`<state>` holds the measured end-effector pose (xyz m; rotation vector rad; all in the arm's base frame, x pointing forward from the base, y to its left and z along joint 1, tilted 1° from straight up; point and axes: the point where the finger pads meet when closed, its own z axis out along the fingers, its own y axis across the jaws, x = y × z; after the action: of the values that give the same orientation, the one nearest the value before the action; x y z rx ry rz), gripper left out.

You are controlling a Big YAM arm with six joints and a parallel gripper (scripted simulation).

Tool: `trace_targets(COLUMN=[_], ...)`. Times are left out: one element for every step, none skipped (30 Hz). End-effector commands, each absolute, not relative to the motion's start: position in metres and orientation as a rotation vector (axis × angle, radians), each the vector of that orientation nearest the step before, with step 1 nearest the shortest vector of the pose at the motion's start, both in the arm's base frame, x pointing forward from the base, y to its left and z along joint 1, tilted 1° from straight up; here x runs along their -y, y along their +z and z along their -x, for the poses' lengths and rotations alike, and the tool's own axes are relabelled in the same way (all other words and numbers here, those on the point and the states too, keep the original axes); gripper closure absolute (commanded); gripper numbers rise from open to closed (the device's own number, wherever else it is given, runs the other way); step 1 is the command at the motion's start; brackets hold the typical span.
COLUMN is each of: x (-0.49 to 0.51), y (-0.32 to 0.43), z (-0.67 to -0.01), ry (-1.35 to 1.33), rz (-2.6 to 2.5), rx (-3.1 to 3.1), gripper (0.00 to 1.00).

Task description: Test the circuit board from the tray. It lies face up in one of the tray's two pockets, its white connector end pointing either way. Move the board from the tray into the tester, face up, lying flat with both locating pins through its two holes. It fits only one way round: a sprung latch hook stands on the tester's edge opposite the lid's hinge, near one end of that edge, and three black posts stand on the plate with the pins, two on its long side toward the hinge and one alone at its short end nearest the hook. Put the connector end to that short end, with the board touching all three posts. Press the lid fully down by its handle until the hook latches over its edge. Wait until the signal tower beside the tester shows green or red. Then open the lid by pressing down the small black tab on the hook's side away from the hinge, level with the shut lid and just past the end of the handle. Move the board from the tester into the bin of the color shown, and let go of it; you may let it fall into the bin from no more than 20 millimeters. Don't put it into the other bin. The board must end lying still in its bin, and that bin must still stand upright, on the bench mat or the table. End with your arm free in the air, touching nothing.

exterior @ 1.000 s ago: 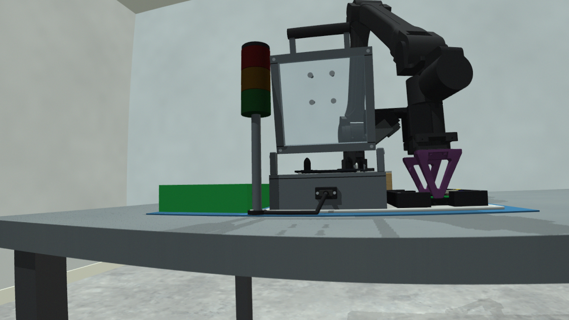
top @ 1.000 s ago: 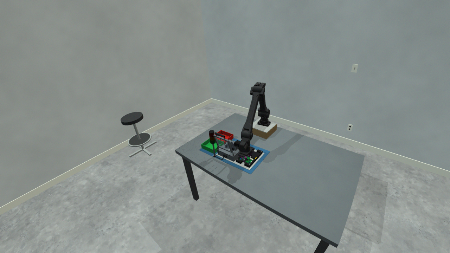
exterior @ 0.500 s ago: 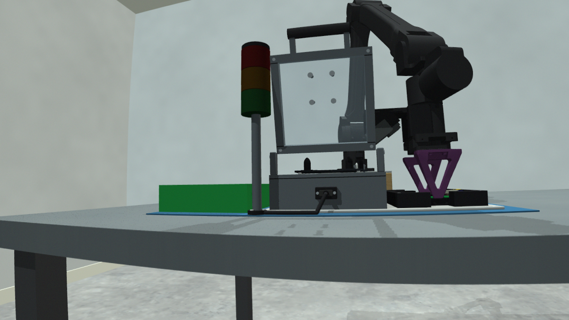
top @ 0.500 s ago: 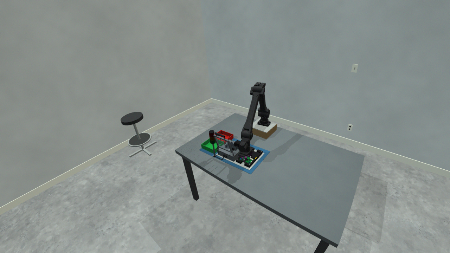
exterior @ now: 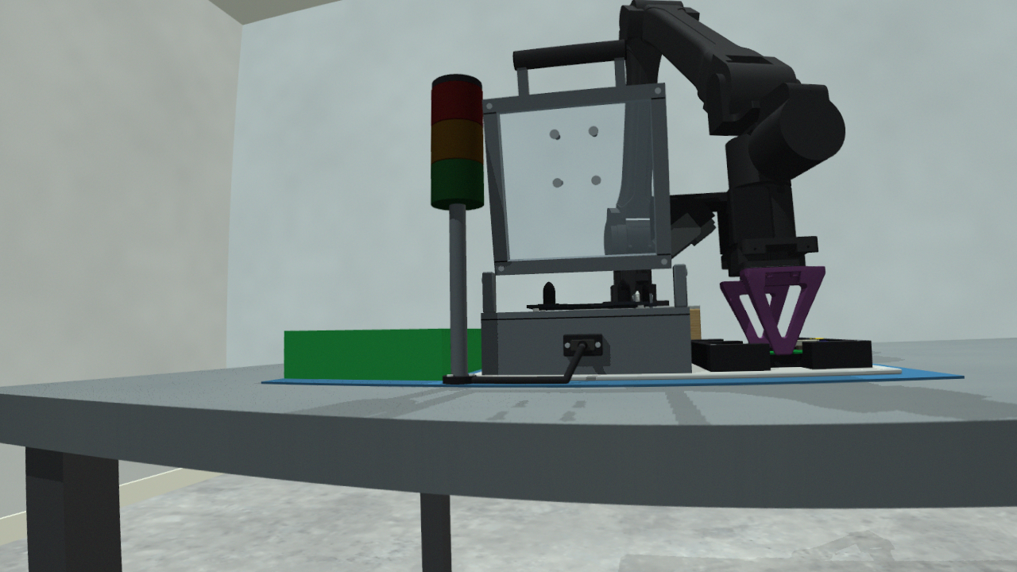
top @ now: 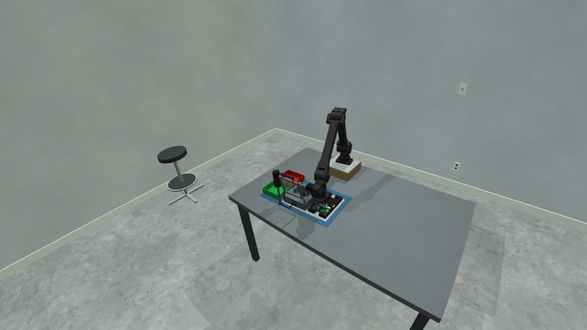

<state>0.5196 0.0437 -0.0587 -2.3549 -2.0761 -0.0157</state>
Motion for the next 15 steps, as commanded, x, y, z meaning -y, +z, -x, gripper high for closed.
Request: trace_targets(x=[-0.0339, -0.0339, -0.0339, -0.0339, -0.0339, -0.0339, -0.0339, -0.0339, -0.0339, -0.0339, -0.0339, -0.0339, -0.0339, -0.0338, -0.0338], y=[-0.0714, -0.0714, -0.0714, -0.0714, -0.0714, -0.0714, -0.0714, -0.0714, -0.0714, -0.0713, -0.0711, -0.0708, -0.0702, -0.0695, -0.0685], z=[-0.5191, -0.5191, -0.5191, -0.5191, -0.5191, -0.5191, -0.5191, -0.5191, -0.5191, -0.5191, -0.5191, -0.519, -0.5188, -0.5186, -0.5183], ry=[0.003, 0.003, 0.003, 0.003, 0.003, 0.003, 0.003, 0.003, 0.003, 0.004, 0.004, 0.006, 0.008, 0.01, 0.014], rz=[2.356, 2.356, 2.356, 2.356, 2.356, 2.356, 2.356, 2.356, 2.356, 2.356, 2.356, 2.356, 2.355, 2.354, 2.352], rx=[2.066, 2.066, 2.066, 2.066, 2.066, 2.066, 2.066, 2.066, 2.066, 2.066, 2.066, 2.065, 2.065, 2.064, 2.063], gripper=[0.28, 0.28, 0.28, 0.28, 0.28, 0.28, 0.28, 0.28, 0.28, 0.28, 0.28, 0.28, 0.28, 0.28, 0.28])
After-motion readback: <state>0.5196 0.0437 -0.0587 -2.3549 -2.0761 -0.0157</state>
